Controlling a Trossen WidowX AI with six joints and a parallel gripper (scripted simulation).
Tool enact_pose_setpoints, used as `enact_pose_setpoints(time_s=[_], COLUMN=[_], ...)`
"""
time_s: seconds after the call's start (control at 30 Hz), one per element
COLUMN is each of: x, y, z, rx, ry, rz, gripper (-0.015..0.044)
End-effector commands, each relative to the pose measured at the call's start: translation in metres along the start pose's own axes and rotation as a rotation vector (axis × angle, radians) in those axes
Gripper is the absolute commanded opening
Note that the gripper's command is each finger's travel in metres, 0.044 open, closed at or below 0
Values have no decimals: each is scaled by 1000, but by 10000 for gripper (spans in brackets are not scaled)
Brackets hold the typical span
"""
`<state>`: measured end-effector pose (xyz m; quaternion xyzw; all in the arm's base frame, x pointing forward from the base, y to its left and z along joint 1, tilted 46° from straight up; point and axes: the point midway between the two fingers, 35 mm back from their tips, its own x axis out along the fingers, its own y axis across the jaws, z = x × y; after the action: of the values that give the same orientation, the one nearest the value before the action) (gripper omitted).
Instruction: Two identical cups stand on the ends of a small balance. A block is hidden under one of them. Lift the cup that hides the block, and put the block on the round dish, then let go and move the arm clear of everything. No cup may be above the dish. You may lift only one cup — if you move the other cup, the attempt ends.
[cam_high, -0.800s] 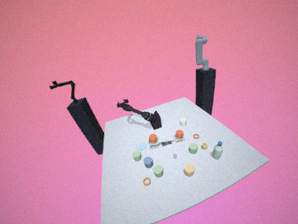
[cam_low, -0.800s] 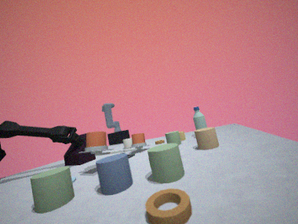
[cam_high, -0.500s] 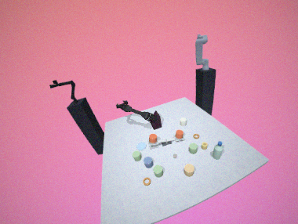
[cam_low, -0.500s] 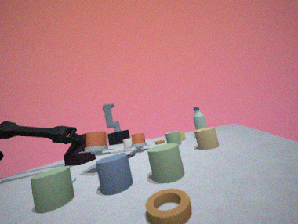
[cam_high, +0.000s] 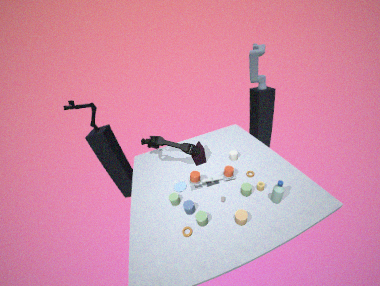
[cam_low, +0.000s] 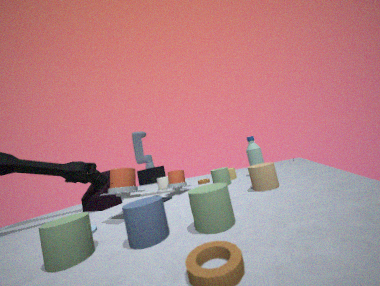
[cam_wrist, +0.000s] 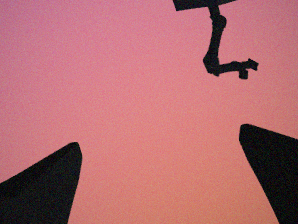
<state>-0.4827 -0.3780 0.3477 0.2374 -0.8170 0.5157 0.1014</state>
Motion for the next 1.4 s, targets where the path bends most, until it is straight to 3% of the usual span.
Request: enact_pose_setpoints(time_s=[0.0, 0.7, 1.37], x=[-11, -87, -178], y=[-25, -162, -268], z=[11, 54, 60], rx=[68, 469, 839], ry=[-32, -236, -452], rz=[-13, -65, -52], gripper=[440, 440, 440])
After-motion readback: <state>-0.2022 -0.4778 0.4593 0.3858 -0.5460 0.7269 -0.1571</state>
